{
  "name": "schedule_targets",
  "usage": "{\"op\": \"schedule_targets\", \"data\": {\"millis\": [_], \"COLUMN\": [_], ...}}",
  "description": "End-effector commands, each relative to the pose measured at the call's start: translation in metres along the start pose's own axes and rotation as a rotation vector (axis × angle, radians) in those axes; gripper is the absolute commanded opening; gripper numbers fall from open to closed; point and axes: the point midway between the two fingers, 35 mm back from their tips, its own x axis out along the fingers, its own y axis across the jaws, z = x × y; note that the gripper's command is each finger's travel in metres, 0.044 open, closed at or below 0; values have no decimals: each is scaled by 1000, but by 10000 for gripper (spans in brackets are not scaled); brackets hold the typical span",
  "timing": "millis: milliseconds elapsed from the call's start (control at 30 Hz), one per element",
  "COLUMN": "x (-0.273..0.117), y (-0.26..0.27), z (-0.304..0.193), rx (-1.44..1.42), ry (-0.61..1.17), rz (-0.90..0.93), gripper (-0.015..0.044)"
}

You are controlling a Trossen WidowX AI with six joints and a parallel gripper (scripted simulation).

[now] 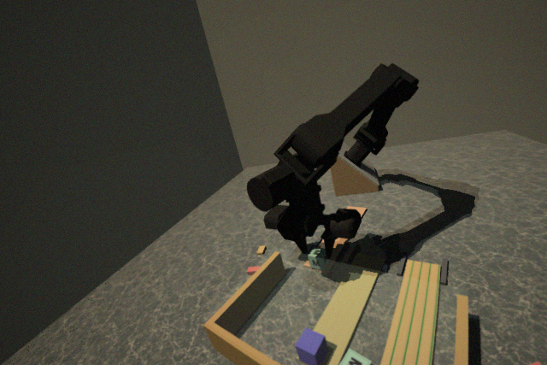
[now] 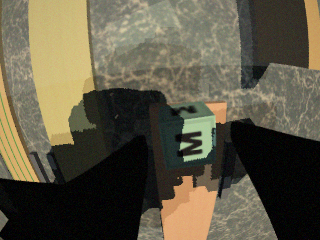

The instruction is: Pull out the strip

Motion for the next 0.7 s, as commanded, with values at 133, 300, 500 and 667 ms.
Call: {"op": "schedule_targets", "data": {"millis": [133,300,500,667], "x": [15,19,16,16], "y": [1,1,0,0], "z": [-2,-2,-1,-1], "rx": [6,6,0,0], "ry": [5,5,3,3], "rz": [7,7,1,1], "gripper": [250,250,158,125]}}
